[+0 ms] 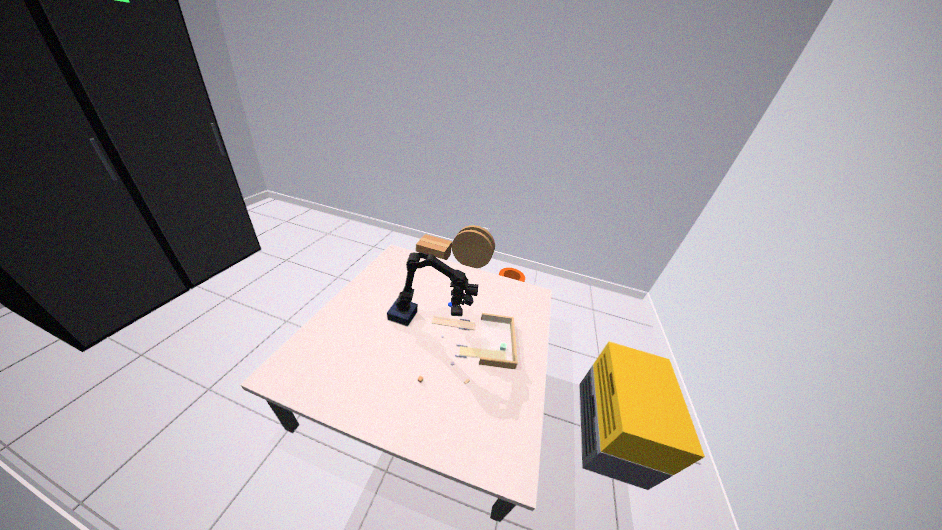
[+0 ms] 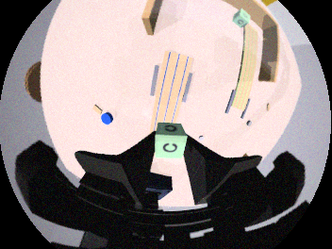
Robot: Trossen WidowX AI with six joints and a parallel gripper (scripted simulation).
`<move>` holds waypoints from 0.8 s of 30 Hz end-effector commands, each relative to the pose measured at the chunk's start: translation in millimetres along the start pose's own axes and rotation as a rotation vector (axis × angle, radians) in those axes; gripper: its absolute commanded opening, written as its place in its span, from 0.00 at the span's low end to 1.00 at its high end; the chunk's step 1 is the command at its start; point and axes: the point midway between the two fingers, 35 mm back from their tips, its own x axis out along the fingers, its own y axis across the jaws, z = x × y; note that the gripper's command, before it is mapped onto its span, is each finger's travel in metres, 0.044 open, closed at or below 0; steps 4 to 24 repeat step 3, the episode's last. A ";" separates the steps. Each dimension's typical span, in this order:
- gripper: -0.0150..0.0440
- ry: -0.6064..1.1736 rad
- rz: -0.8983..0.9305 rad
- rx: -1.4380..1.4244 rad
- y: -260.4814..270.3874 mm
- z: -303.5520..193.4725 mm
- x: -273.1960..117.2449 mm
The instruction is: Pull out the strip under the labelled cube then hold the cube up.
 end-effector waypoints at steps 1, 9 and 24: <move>0.25 -0.006 0.002 0.005 0.1 1.5 -1.8; 0.25 -0.006 0.002 0.005 0.1 1.5 -1.8; 0.25 -0.006 0.002 0.005 0.1 1.5 -1.8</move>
